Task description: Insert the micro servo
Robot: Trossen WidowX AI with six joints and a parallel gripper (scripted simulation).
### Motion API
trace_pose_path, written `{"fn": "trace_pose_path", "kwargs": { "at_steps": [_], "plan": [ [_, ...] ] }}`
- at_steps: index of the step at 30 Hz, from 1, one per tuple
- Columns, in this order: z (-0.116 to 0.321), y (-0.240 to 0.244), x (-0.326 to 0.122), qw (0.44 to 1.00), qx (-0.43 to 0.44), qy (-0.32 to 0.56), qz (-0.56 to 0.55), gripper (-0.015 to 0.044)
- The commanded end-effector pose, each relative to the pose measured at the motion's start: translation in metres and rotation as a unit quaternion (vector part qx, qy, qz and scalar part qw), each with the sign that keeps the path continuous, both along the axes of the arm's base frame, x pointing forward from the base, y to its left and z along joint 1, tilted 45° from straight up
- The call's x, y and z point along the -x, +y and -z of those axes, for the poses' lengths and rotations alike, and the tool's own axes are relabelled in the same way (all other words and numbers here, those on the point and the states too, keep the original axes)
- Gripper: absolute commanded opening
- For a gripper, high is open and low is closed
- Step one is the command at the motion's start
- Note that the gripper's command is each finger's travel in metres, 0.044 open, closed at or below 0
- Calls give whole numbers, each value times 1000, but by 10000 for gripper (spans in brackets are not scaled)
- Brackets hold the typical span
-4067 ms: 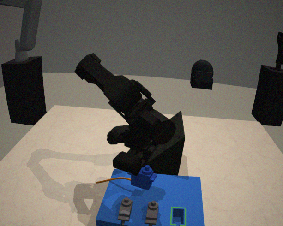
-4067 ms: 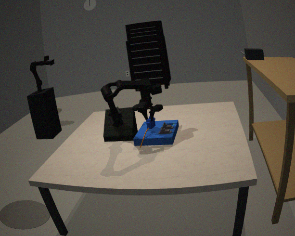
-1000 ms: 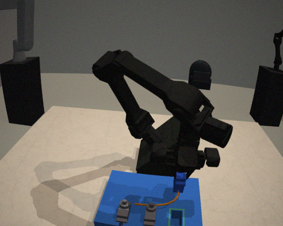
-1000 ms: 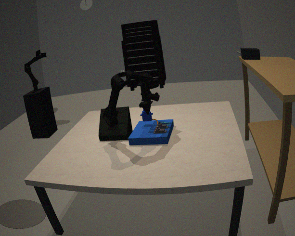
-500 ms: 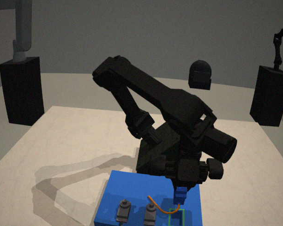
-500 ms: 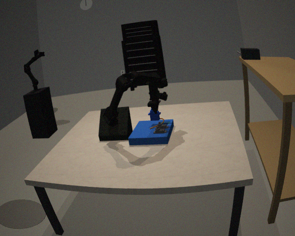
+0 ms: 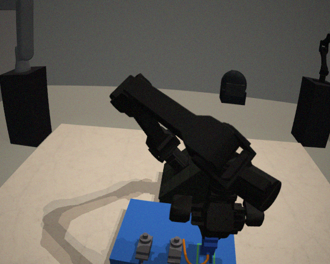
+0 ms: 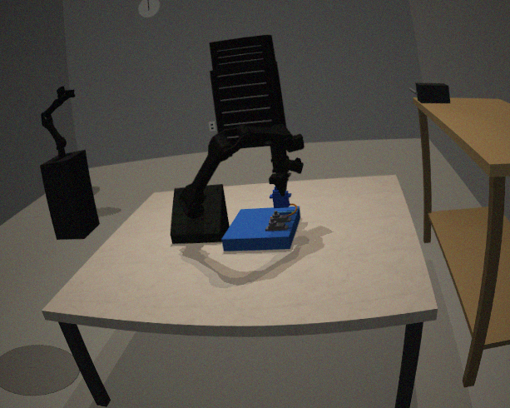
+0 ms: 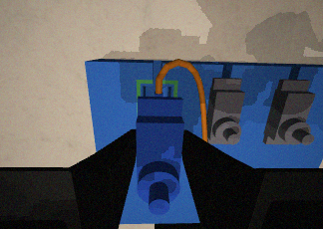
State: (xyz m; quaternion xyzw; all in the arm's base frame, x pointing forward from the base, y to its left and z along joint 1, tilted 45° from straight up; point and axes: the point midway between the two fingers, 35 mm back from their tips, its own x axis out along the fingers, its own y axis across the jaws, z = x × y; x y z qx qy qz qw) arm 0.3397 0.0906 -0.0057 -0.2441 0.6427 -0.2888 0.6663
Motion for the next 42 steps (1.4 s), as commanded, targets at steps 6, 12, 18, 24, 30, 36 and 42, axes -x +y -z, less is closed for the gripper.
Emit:
{"fn": "trace_pose_path", "kwargs": {
  "at_steps": [6, 12, 18, 24, 30, 36, 42],
  "plan": [
    [7, -5, -3, 1000, 3, 3, -4, 0],
    [13, -12, -3, 1000, 3, 3, -4, 0],
    [15, -14, -3, 1000, 3, 3, -4, 0],
    [15, -14, -3, 1000, 3, 3, -4, 0],
    [17, -17, -3, 1000, 4, 3, -4, 0],
    [21, -20, -3, 1000, 4, 3, -4, 0],
    [23, -23, -3, 1000, 4, 3, -4, 0]
  ]
}}
